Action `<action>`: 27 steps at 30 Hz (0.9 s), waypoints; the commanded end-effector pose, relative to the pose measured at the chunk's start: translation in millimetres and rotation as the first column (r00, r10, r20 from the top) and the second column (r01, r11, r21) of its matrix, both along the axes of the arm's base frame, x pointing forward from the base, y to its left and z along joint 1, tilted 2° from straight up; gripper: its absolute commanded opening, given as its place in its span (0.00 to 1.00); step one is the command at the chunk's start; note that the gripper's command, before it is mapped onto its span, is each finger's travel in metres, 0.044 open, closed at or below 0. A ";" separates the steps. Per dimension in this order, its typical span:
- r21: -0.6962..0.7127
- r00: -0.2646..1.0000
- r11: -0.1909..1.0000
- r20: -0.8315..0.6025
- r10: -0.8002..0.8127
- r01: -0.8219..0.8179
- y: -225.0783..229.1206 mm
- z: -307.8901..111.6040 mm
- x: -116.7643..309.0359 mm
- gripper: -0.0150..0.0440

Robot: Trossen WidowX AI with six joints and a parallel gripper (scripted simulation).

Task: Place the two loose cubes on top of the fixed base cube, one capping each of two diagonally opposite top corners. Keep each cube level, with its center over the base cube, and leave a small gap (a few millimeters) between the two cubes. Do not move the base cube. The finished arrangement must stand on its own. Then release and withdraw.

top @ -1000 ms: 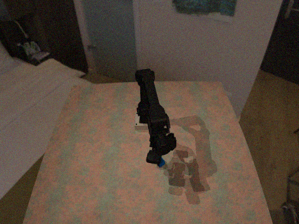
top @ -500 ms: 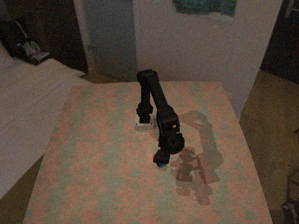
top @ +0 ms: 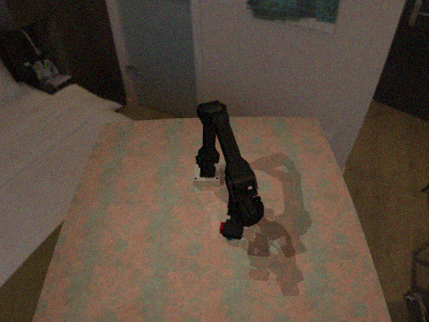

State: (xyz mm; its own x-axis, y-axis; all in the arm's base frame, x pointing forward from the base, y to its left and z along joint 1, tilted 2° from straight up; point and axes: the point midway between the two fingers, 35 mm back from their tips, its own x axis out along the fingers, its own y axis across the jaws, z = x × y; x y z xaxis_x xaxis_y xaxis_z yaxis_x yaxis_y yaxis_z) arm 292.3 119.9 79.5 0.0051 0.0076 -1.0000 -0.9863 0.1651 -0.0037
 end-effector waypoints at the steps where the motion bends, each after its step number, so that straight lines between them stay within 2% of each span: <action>1: 0.003 1.000 1.000 -0.004 -0.005 0.005 0.7 -2.0 -0.8 0.43; 19: 0.003 1.000 1.000 -0.004 -0.003 0.003 1.5 -30.6 0.8 0.43; 27: 0.003 1.000 1.000 -0.004 -0.003 0.003 1.5 -31.0 0.8 0.43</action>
State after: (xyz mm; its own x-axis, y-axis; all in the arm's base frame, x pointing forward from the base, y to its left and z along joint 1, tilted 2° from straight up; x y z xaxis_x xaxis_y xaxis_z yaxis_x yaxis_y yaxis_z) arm 293.7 120.7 50.0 0.0047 0.0075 -1.0000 -0.9864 0.1645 -0.0034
